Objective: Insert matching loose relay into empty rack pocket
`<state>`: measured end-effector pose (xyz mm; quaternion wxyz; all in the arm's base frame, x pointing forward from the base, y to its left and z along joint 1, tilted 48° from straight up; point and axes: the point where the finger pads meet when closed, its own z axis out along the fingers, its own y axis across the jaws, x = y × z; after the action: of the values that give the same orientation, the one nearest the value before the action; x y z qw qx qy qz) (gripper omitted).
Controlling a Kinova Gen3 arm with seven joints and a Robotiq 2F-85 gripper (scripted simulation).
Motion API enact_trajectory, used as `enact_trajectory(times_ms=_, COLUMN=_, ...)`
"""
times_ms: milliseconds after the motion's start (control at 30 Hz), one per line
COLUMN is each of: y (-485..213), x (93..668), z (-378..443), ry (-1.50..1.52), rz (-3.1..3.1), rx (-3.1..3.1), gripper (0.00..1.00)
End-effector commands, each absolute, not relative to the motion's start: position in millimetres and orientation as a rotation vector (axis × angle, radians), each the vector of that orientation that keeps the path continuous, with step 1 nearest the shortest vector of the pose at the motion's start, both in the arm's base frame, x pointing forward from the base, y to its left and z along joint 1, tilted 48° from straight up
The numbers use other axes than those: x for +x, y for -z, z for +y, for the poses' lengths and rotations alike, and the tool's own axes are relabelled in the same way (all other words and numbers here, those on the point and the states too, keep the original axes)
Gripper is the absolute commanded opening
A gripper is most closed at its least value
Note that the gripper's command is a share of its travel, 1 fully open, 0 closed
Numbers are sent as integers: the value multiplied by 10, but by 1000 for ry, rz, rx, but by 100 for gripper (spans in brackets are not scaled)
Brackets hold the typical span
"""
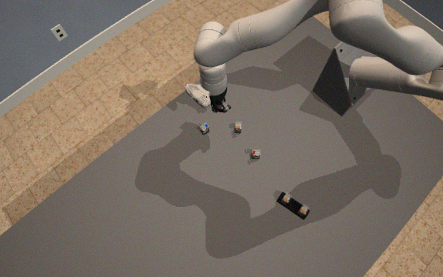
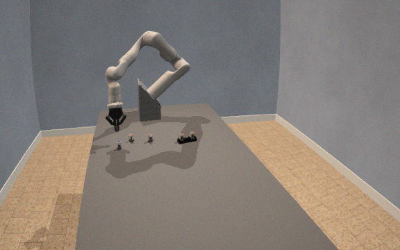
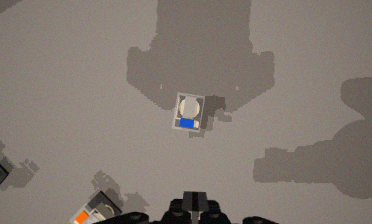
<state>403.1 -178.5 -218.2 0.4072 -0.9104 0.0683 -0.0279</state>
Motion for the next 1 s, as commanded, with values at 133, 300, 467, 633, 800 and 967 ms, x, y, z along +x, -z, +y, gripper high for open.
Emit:
enact_trajectory(times_ms=133, y=2177, x=4035, z=-1799, ry=73, rz=173, rx=-2297, gripper=0)
enact_trajectory(times_ms=300, y=2177, x=4035, z=-1799, ry=73, rz=173, rx=-2297, gripper=0)
enact_trajectory(times_ms=467, y=2177, x=4035, z=-1799, ry=73, rz=173, rx=-2297, gripper=0)
enact_trajectory(times_ms=633, y=2144, x=3986, z=-1760, ry=73, rz=173, rx=-2297, gripper=0)
enact_trajectory(times_ms=800, y=2067, x=3871, z=-1672, ry=74, rz=174, rx=-2296, gripper=0)
enact_trajectory(times_ms=967, y=1858, x=3564, z=-1437, ry=74, rz=174, rx=-2295, gripper=0)
